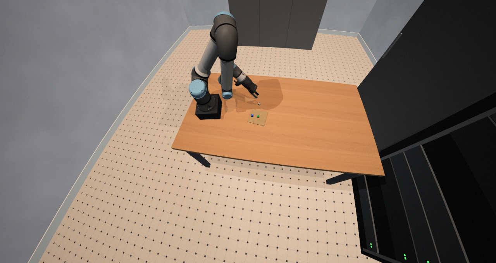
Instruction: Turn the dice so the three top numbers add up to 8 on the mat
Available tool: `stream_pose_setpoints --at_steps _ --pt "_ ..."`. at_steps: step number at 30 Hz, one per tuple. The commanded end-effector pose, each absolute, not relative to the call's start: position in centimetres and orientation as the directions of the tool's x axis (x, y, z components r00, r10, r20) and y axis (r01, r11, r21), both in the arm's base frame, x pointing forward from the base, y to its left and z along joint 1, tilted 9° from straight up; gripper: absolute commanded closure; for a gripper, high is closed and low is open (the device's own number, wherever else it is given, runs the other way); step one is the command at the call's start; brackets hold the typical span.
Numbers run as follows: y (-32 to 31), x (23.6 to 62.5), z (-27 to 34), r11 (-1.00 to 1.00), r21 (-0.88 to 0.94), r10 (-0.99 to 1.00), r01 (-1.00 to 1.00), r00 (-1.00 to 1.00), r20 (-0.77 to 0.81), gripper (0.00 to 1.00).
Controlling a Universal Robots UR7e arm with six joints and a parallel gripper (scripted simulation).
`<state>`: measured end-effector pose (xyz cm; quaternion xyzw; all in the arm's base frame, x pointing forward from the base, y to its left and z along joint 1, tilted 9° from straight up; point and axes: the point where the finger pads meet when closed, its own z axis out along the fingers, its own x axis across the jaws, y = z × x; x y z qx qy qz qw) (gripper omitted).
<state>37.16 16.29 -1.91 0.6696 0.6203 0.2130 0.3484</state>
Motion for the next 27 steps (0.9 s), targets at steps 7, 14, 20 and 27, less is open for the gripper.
stream_pose_setpoints --at_steps 7,14,20,27 --pt "16.3 38.0 -1.4 -0.025 0.603 0.978 0.797 0.146 -0.153 0.36" --pt "16.2 38.7 -0.9 -0.052 0.496 0.978 0.867 0.146 -0.152 0.36" --pt "16.2 39.3 -0.4 -0.075 0.395 0.978 0.916 0.146 -0.152 0.36" --pt "16.2 39.7 0.1 -0.093 0.310 0.978 0.946 0.146 -0.152 0.36"
